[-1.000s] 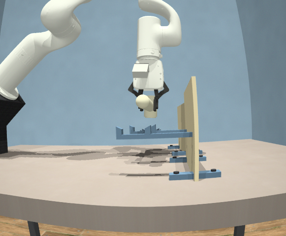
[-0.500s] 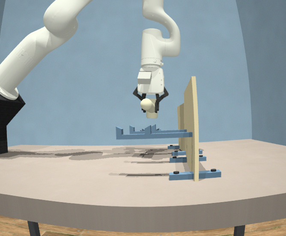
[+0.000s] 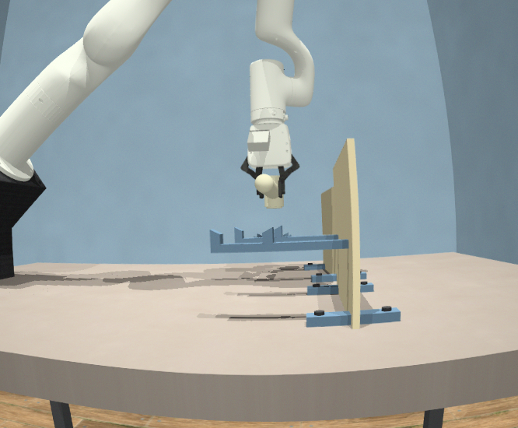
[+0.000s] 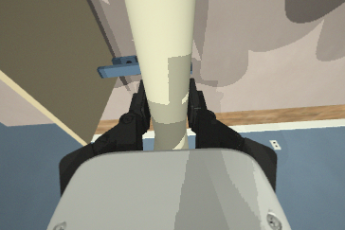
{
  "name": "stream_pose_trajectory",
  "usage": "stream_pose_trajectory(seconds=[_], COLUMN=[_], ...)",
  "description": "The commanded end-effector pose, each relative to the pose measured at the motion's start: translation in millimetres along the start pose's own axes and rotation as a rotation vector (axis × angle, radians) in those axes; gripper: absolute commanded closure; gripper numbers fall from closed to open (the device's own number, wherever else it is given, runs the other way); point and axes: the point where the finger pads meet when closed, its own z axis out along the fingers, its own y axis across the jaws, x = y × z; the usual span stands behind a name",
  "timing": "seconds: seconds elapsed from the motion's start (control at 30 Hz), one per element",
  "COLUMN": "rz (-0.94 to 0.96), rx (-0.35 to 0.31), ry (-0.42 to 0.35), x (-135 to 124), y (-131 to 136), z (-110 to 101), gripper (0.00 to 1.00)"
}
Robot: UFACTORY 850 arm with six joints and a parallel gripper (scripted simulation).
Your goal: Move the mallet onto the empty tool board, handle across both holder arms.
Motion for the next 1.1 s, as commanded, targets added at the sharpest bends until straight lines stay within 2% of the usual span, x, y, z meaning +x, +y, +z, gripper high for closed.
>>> stream_pose_trajectory(seconds=[0.0,0.3,0.43,0.5,0.67,0.77,1.07], rz=[-0.027,-0.078,-0.078,-0.078,-0.079,-0.078,-0.078], rx=[0.012,0.013,0.013,0.013,0.012,0.011,0.011], ry=[0.001,0.002,0.002,0.002,0.003,0.002,0.001], x=[-2,-3,-3,-3,-3,-3,-3], y=[0,0,-2,-2,-3,-2,-2], z=[0,6,29,29,68,81,85], gripper=[1.00,1.00,1.00,1.00,1.00,1.00,1.00])
